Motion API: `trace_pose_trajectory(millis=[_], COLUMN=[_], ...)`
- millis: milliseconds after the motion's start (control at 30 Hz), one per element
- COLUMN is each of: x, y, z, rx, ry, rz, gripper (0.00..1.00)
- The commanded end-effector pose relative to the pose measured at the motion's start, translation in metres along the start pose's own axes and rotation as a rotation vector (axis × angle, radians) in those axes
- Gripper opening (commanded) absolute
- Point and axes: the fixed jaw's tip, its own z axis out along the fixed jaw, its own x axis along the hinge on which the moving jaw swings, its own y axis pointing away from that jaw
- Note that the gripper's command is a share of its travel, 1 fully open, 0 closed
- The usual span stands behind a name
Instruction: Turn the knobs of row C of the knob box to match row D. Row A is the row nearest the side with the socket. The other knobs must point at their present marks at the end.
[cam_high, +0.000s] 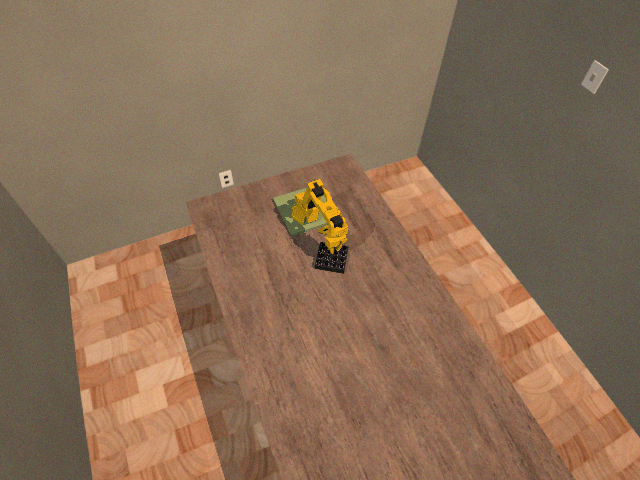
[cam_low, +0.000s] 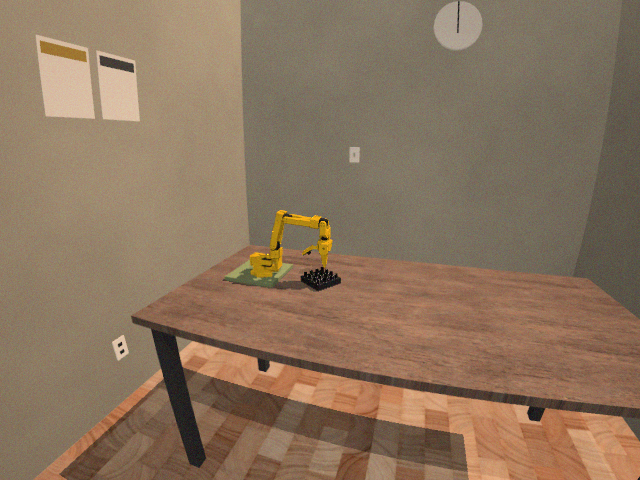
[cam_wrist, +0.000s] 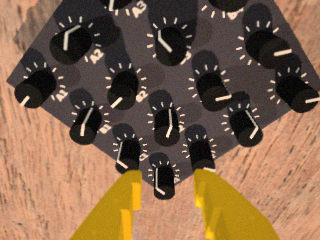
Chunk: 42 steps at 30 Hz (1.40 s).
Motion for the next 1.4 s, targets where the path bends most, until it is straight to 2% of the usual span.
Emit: trace_pose_trajectory(millis=[0,900,1367], x=[0.003,0.004,0.004], y=[-0.001,-0.001,-0.001], z=[0.001,0.002,0.012], rx=[0.003,0.003,0.003], ry=[-0.018,-0.018,-0.018], rz=[-0.011,-0.011,-0.011], gripper=[0.10,0.10,0.10])
